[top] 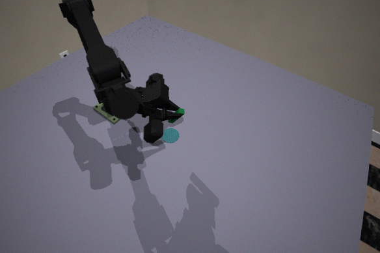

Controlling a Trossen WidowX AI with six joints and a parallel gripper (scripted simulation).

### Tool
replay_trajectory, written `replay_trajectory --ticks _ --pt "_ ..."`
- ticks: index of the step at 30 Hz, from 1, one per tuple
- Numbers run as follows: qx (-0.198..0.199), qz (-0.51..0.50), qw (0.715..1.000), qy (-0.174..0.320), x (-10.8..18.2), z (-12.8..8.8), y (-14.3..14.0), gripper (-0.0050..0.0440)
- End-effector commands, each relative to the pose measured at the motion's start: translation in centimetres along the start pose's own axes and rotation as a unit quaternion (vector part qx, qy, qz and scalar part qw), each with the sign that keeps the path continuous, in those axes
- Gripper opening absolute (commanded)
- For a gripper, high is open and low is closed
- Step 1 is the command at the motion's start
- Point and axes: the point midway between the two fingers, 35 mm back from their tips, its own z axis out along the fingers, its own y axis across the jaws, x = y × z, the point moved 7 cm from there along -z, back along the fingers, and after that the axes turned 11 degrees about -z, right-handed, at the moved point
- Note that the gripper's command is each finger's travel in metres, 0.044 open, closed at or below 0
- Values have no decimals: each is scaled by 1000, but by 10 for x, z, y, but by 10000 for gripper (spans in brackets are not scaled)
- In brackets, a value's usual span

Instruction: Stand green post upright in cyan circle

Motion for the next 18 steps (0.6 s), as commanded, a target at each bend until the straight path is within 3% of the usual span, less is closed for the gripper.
replay_trajectory --ticks 1,18 --pt "3 -7 1000 -19 3 -2 2 22" --pt "13 -27 997 -77 13 -10 5 22"
